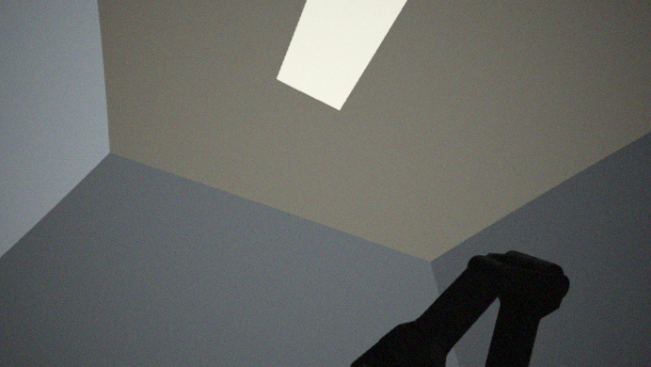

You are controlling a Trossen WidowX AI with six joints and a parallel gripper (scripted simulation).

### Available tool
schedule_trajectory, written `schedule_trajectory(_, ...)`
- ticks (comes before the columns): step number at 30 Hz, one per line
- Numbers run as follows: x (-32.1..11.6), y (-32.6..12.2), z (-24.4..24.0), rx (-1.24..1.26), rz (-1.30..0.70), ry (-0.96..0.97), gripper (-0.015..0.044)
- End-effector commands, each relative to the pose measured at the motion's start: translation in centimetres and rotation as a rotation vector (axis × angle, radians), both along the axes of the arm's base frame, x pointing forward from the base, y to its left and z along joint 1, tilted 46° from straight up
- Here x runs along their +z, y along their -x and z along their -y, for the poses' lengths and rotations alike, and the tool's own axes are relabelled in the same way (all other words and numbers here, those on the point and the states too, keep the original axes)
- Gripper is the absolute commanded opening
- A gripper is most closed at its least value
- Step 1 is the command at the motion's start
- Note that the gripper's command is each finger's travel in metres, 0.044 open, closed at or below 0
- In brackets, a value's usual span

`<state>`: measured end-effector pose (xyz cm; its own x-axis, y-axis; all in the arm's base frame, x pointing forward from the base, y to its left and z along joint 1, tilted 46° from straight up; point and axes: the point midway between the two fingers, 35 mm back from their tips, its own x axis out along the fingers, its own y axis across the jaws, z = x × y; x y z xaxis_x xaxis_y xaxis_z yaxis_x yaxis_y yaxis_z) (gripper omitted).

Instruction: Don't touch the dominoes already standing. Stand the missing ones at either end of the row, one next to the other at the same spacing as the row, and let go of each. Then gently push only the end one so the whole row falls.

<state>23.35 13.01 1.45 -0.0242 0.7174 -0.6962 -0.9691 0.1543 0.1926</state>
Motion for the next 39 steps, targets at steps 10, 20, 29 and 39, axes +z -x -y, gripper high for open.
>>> schedule_trajectory(10,0.1,0.0,0.1,-0.004,-0.006,-0.002,0.0107)
schedule_trajectory(20,8.7,-0.6,9.3,-0.001,-0.002,0.01,0.0107)
schedule_trajectory(29,9.5,-0.4,10.0,0.0,-0.002,0.005,0.0107)
schedule_trajectory(39,5.5,-3.9,14.4,-0.66,-0.67,0.034,0.0107)
